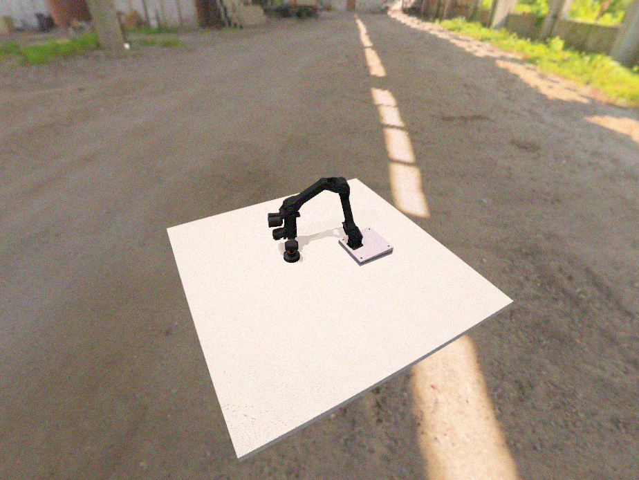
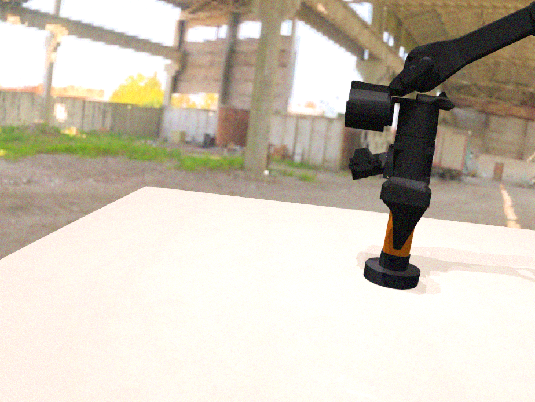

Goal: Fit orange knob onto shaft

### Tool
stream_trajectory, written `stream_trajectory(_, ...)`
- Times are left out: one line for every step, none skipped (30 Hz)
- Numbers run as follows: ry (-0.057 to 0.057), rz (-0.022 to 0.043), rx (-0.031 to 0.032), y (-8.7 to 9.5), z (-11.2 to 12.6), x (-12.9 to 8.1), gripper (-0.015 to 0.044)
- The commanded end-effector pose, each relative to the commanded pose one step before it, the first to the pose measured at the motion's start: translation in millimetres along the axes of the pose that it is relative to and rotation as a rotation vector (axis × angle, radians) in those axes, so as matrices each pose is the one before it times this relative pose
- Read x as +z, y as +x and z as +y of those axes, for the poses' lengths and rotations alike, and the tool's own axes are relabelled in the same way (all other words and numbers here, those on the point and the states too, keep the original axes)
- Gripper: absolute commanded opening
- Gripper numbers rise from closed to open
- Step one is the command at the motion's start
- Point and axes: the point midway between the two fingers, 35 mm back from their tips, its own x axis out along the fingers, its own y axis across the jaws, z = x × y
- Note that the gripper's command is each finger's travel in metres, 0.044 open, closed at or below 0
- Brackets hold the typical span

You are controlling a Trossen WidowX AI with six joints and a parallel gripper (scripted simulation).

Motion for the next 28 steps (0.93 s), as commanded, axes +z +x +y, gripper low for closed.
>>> stream_trajectory(0.0039,0.00032,-0.00077,-0.01,-0.16,-0.1,0.0368)
stream_trajectory(0.0,0.0,0.0,0.0,0.0,0.0,0.0394)
stream_trajectory(0.0,0.0,0.0,0.0,0.0,0.0,0.042)
stream_trajectory(0.0,0.0,0.0,0.0,0.0,0.0,0.044)
stream_trajectory(0.0,0.0,0.0,0.0,0.0,0.0,0.044)
stream_trajectory(0.0,0.0,0.0,0.0,0.0,0.0,0.044)
stream_trajectory(0.0,0.0,0.0,0.0,0.0,0.0,0.044)
stream_trajectory(0.0,0.0,0.0,0.0,0.0,0.0,0.044)
stream_trajectory(0.0,0.0,0.0,0.0,0.0,0.0,0.044)
stream_trajectory(0.0,0.0,0.0,0.0,0.0,0.0,0.044)
stream_trajectory(0.0,0.0,0.0,0.0,0.0,0.0,0.044)
stream_trajectory(0.0,0.0,0.0,0.0,0.0,0.0,0.044)
stream_trajectory(-0.0003,-0.00016,0.00011,-2.16,0.05,0.41,0.044)
stream_trajectory(-0.0008,-0.00048,0.00032,-6.5,0.13,1.11,0.044)
stream_trajectory(-0.0013,-0.00076,0.00052,-10.92,0.18,1.49,0.044)
stream_trajectory(-0.0017,-0.00091,0.00066,-14.05,0.16,1.24,0.044)
stream_trajectory(-0.0017,-0.00085,0.00066,-14.26,0.1,0.5,0.044)
stream_trajectory(-0.0008,-0.00011,0.00013,-14.18,-0.06,-0.31,0.044)
stream_trajectory(0.0004,0.00082,-0.00054,-13.92,-0.25,-1.12,0.044)
stream_trajectory(0.0012,0.00135,-0.00094,-10.76,-0.34,-1.44,0.044)
stream_trajectory(0.0007,0.00083,-0.00057,-6.45,-0.23,-1.08,0.044)
stream_trajectory(0.0002,0.00028,-0.00019,-2.15,-0.08,-0.4,0.044)
stream_trajectory(0.0,-0.00015,0.00001,-0.04,0.13,1.9,0.044)
stream_trajectory(0.0,-0.00009,0.00001,-0.02,0.08,1.17,0.044)
stream_trajectory(0.0,0.0,0.0,0.0,0.0,0.0,0.044)
stream_trajectory(0.0,0.0,0.0,0.0,0.0,0.0,0.044)
stream_trajectory(0.0,0.0,0.0,0.0,0.0,0.0,0.044)
stream_trajectory(0.0,0.0,0.0,0.0,0.0,0.0,0.044)
